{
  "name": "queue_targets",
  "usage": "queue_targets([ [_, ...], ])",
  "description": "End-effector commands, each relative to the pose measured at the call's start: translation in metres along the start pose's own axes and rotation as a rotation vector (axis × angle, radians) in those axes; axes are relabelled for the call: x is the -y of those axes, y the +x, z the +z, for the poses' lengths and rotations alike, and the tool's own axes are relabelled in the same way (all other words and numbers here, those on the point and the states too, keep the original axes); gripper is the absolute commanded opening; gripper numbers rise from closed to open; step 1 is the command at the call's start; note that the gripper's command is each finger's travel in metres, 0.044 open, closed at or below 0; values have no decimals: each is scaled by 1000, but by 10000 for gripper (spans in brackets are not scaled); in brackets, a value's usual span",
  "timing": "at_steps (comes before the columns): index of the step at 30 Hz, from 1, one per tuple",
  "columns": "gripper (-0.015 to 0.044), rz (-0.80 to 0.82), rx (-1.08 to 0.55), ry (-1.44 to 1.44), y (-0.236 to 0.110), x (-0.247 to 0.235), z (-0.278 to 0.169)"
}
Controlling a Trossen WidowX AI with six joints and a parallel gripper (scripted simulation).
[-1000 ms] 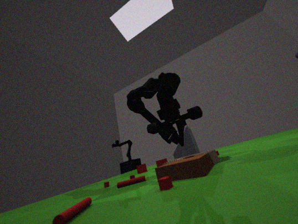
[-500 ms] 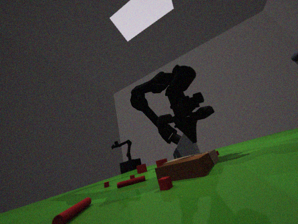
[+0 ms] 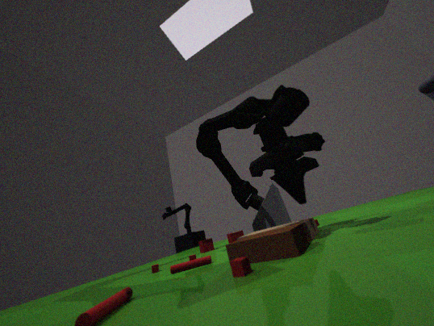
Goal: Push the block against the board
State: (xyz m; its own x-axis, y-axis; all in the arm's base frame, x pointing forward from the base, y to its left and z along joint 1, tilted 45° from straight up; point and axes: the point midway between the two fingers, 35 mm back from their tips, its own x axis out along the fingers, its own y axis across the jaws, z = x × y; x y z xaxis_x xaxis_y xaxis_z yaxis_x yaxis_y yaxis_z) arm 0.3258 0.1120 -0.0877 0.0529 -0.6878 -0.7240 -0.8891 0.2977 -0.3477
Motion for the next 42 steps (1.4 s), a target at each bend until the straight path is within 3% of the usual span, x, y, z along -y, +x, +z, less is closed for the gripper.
queue_targets([
  [1,0,-2,6,-145,-2,-6,12],
  [13,0,-4,2,-325,3,-15,23],
  [18,0,-5,-1,-324,55,-15,22],
  [42,0,-5,-3,-325,56,-6,-3],
])
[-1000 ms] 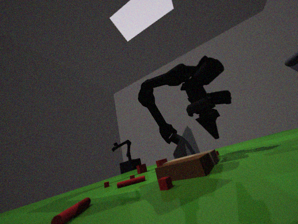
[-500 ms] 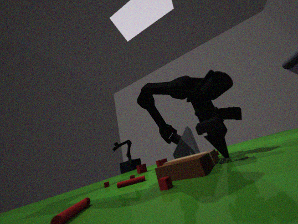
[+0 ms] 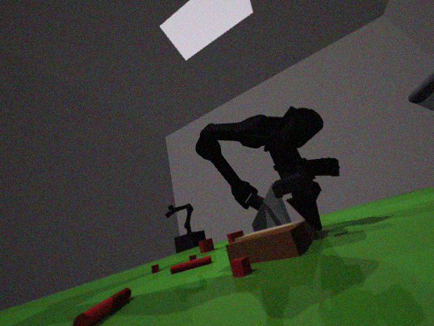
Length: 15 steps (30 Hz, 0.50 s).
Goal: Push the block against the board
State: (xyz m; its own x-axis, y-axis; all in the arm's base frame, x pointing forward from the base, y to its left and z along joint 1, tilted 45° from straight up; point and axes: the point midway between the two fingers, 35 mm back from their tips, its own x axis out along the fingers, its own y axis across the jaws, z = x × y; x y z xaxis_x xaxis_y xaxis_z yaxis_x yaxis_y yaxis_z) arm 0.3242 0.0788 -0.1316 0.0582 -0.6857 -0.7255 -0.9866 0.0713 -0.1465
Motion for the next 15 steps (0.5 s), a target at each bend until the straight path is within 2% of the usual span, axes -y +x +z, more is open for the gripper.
queue_targets([
  [1,0,0,-7,-5,1,-1,-6],
  [15,0,0,-5,-5,1,1,15],
])
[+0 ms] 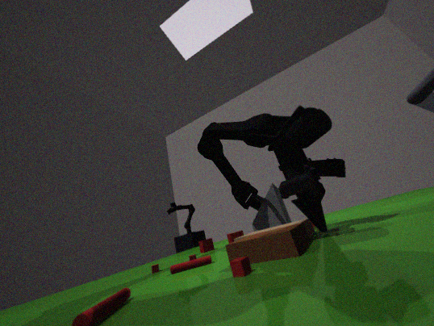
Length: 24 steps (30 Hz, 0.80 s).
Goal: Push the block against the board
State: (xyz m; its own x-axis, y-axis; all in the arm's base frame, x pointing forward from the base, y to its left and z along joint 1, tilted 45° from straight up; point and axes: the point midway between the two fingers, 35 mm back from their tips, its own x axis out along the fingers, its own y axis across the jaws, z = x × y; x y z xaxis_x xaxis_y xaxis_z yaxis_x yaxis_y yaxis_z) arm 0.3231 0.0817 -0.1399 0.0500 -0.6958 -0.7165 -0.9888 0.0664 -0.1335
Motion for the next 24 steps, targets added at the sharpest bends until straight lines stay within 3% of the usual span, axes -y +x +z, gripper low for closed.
queue_targets([
  [1,0,-6,10,8,-4,3,9],
  [24,0,-4,6,3,-14,2,35],
])
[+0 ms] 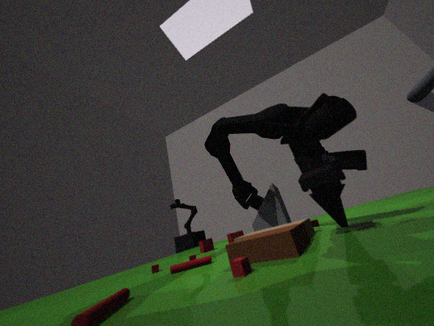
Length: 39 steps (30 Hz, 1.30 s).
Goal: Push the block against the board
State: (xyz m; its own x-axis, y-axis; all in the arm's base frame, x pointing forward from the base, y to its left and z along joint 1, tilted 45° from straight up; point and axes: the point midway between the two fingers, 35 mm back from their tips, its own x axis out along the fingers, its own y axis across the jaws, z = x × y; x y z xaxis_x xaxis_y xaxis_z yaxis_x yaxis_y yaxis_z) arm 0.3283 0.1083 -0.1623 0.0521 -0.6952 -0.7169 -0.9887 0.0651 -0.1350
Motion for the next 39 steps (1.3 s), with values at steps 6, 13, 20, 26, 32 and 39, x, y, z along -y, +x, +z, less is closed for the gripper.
queue_targets([
  [6,0,-4,13,8,-57,0,0],
  [13,0,-13,14,54,-56,-1,-3],
  [20,0,-9,15,294,-58,-11,-18],
  [26,0,-6,14,499,-59,-21,-31],
  [32,0,-3,13,705,-59,-31,-45],
  [39,0,0,11,945,-59,-43,-61],
])
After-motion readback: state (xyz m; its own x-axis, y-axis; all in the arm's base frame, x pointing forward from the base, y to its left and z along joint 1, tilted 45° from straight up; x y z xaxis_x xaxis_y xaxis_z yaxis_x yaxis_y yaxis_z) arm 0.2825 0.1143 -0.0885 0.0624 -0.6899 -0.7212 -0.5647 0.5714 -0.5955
